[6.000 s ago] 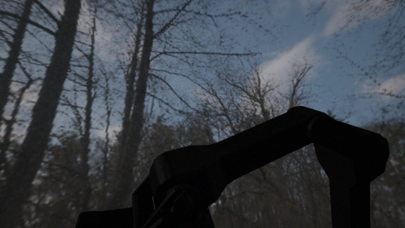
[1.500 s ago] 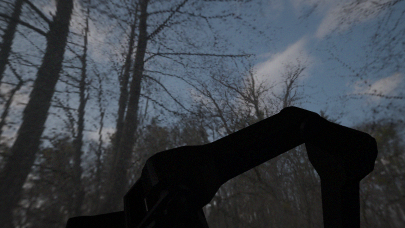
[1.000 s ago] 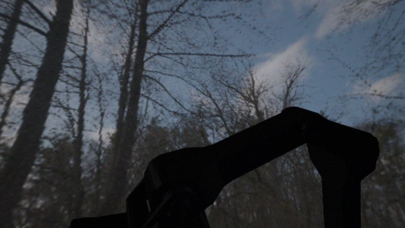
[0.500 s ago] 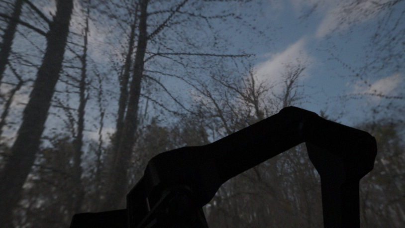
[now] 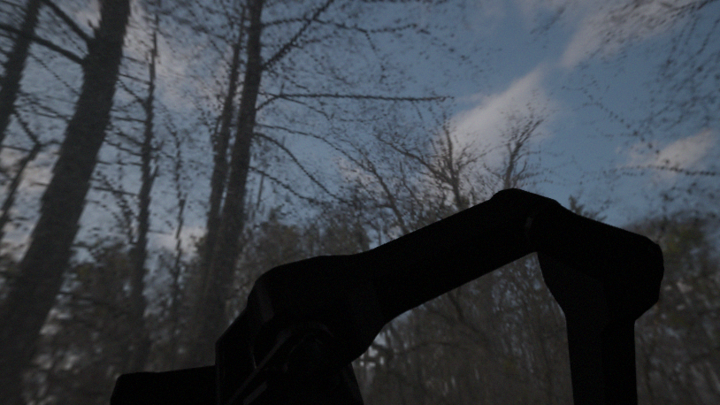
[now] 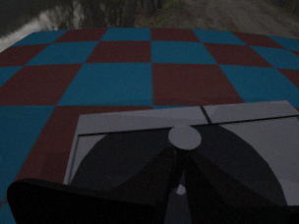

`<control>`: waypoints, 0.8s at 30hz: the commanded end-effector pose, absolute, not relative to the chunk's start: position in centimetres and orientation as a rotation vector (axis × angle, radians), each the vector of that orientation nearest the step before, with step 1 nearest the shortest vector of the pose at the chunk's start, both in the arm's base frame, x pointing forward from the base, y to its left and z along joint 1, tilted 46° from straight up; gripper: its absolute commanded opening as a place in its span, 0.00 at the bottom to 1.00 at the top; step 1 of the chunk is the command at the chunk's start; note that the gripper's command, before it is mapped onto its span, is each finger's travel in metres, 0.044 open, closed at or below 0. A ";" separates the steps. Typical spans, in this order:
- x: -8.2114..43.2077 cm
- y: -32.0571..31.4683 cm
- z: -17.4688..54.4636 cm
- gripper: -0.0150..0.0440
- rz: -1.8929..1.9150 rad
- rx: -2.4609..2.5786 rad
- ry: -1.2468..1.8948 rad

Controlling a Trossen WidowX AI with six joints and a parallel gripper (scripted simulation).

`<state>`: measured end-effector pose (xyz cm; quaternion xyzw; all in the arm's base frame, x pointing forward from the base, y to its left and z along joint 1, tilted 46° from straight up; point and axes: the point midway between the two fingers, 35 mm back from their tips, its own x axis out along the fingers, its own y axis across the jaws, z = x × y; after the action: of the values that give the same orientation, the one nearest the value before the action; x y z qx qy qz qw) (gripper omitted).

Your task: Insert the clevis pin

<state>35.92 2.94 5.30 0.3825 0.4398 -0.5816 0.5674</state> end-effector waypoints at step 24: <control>35.6 3.6 5.6 0.25 -1.380 0.875 1.008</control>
<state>35.81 3.52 5.63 0.3712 0.4330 -0.5877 0.5739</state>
